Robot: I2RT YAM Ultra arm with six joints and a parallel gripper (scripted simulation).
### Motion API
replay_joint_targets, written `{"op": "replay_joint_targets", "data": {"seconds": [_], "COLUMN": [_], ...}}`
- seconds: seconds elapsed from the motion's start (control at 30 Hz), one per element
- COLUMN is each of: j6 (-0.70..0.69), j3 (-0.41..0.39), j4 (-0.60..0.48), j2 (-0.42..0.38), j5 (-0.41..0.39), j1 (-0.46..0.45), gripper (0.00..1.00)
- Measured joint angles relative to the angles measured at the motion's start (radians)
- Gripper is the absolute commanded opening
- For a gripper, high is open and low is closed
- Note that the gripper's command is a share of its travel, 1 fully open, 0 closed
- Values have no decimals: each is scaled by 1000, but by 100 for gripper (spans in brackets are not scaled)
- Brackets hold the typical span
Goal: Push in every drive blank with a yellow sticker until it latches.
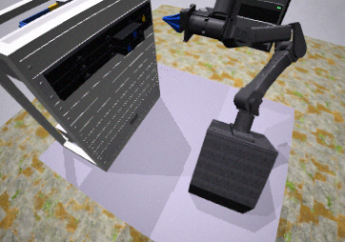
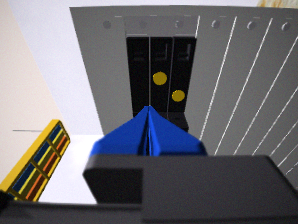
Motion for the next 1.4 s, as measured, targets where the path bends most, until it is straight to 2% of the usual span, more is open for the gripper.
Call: {"op": "replay_joint_targets", "data": {"seconds": [0.17,0.4,0.6,0.87,1.1,1.27,1.4], "j6": [-4,-5,-7,-17,-38,-55,-63], "j3": [-22,-24,-70,-141,-206,-233,-234], "j4": [-35,-56,-72,-95,-109,-111,-111], "j2": [-81,-92,-130,-246,-349,-390,-401], "j5": [70,113,150,263,412,526,589], "j1": [69,84,127,262,443,556,598], "gripper": [0,0,0,0,0,0,0]}}
